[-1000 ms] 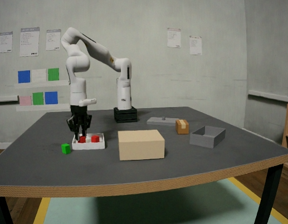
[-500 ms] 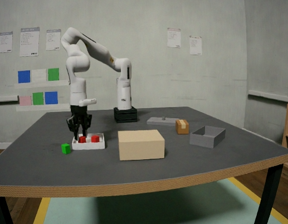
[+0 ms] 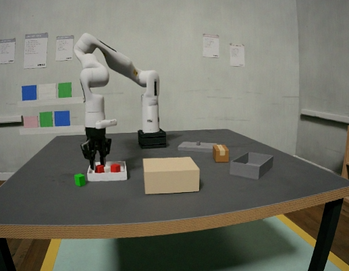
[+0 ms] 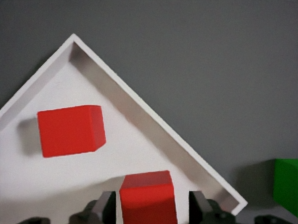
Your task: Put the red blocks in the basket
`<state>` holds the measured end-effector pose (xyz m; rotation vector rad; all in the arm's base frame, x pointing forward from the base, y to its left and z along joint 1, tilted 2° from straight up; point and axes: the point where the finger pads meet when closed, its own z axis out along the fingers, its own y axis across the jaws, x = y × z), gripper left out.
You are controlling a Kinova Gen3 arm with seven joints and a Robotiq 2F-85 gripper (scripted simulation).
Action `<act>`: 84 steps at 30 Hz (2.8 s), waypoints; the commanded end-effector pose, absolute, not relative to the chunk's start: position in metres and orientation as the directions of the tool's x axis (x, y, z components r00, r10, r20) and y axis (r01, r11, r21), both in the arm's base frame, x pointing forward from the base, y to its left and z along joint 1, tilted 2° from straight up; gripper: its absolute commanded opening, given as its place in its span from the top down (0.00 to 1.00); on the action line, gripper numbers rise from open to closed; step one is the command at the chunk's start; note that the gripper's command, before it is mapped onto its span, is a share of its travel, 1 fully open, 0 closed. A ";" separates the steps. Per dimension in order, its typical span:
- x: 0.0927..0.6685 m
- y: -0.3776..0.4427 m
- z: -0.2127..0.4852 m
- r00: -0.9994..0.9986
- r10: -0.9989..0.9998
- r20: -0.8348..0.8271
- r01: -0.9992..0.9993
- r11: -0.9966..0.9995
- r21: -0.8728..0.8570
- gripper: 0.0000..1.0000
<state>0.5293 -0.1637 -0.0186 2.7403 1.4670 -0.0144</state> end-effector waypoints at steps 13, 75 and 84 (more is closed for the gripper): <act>0.530 -0.164 -0.012 0.555 0.832 -0.023 0.832 -0.554 0.027 0.49; 0.529 -0.157 0.118 0.554 0.832 -0.023 0.833 -0.553 0.027 0.49; 0.530 -0.135 0.119 0.545 0.838 -0.019 0.838 -0.544 0.031 0.49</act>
